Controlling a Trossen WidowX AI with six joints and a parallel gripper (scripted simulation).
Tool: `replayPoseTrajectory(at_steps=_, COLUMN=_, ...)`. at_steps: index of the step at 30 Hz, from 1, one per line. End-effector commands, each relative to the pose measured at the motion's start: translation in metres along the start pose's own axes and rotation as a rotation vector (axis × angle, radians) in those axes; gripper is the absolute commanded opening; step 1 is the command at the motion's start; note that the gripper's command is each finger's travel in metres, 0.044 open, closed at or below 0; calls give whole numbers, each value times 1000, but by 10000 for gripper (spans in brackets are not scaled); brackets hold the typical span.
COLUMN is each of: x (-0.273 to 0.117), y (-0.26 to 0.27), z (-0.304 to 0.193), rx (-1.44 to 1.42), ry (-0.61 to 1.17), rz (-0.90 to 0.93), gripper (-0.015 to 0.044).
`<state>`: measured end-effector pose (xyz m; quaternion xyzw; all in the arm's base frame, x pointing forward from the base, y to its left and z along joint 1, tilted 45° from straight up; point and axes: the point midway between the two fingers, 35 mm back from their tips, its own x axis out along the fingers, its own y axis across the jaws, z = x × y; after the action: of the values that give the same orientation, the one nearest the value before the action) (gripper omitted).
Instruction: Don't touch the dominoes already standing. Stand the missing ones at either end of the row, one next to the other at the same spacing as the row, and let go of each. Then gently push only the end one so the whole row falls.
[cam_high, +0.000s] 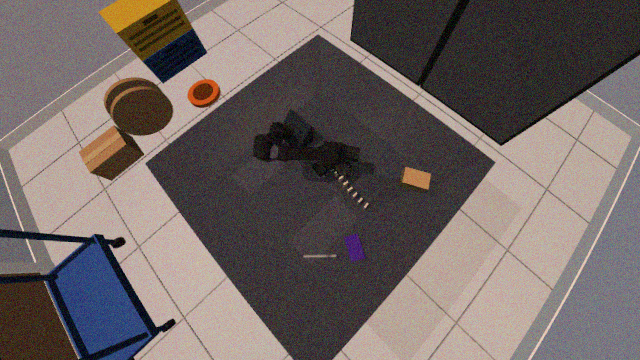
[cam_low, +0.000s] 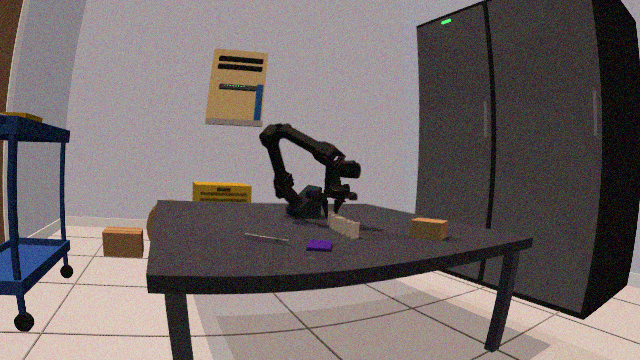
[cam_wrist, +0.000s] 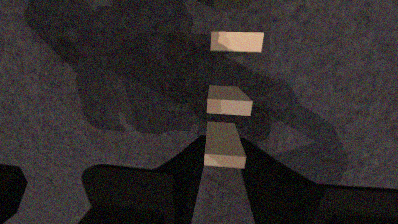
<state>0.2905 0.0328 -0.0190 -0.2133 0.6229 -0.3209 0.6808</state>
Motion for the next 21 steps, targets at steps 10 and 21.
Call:
replayPoseTrajectory(at_steps=10, x=0, y=0, z=1, rx=-2, ry=-3, rz=-1, gripper=422)
replayPoseTrajectory(at_steps=21, x=-94, y=5, z=5, rx=-3, ry=0, rz=7, gripper=440)
